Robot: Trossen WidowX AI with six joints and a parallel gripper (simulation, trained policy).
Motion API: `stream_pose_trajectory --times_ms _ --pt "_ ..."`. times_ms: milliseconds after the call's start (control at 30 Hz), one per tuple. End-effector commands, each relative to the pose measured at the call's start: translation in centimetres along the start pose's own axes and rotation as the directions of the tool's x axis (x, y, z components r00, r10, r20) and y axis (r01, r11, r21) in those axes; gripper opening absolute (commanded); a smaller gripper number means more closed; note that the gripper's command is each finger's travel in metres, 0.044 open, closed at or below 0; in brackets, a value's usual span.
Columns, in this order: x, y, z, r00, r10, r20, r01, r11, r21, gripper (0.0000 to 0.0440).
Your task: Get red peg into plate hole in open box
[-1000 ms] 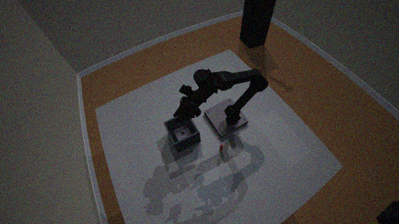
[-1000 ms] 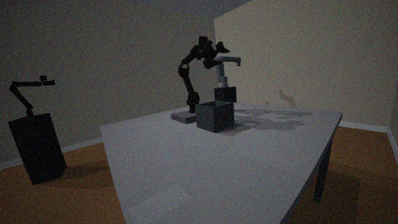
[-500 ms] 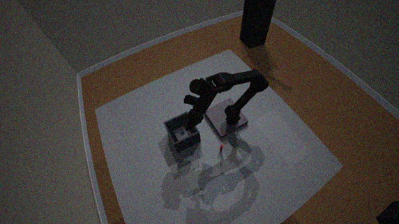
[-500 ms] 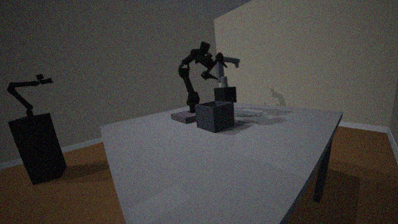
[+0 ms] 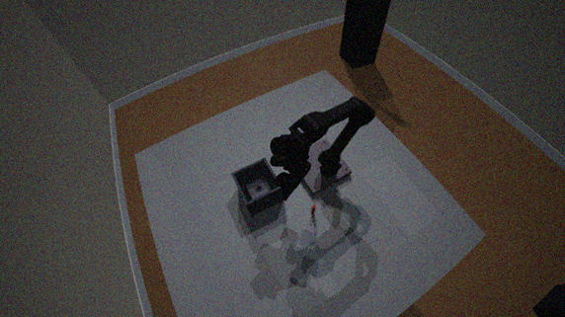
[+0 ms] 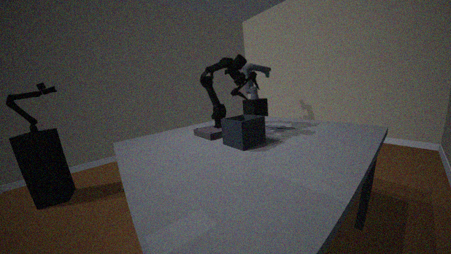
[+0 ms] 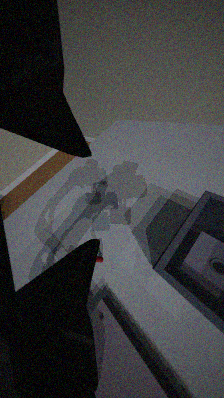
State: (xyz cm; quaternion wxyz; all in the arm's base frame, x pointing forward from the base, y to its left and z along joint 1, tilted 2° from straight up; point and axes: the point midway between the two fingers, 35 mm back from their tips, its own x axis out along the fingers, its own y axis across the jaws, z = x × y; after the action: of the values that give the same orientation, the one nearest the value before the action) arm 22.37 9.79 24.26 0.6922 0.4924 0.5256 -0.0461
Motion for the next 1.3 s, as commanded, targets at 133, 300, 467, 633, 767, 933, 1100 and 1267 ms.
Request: stream_pose_trajectory --times_ms 133,300,467,633,767,933,1100,1267 --pt "1.9 -2.4 -2.6 0.984 -0.151 -0.096 0.161 0.981 0.112 0.044" --pt "2.8 -3.8 -4.1 0.96 -0.242 -0.141 0.264 0.949 0.172 0.044" --pt "3.6 -5.2 -5.3 0.93 -0.326 -0.171 0.36 0.905 0.226 0.044" --pt "4.4 -6.3 -6.2 0.896 -0.403 -0.187 0.442 0.855 0.27 0.044" --pt "5.0 -7.2 -6.8 0.868 -0.457 -0.191 0.495 0.816 0.298 0.044" --pt "5.8 -8.3 -7.4 0.837 -0.515 -0.186 0.547 0.773 0.322 0.044" --pt "6.5 -9.3 -7.8 0.81 -0.559 -0.177 0.583 0.741 0.333 0.044" --pt "7.4 -10.2 -8.0 0.79 -0.59 -0.165 0.608 0.72 0.336 0.044"
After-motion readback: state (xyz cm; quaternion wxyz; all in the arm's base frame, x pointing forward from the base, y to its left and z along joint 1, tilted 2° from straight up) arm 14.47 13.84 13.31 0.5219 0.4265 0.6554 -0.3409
